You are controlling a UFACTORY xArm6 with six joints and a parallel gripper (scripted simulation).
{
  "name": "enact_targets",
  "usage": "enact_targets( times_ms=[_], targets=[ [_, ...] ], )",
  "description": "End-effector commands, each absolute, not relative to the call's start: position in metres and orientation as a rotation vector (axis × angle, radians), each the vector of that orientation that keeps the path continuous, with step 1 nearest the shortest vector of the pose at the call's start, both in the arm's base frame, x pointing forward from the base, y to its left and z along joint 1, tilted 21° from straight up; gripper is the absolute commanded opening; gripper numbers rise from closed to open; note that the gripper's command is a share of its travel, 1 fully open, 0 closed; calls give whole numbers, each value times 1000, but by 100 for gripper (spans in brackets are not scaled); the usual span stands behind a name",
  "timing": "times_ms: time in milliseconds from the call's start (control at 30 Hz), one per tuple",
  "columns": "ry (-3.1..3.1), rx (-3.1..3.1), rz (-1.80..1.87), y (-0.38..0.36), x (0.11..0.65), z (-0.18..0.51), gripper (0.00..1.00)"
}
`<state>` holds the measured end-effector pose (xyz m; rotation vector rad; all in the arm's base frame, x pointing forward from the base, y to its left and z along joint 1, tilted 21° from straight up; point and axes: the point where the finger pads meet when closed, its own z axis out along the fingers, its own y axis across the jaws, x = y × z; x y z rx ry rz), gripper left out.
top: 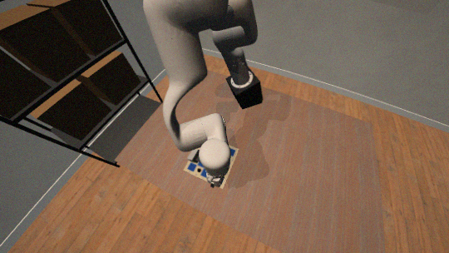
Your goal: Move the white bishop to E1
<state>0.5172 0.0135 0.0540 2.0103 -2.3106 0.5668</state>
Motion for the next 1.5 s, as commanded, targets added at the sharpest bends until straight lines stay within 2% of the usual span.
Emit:
enact_targets(
  times_ms=[0,567,1467],
  targets=[
    [-2312,2012,571,9,523,39,0],
    [-2312,2012,571,-8,537,-14,0],
    [-2312,2012,571,-9,538,-17,0]
  ],
)
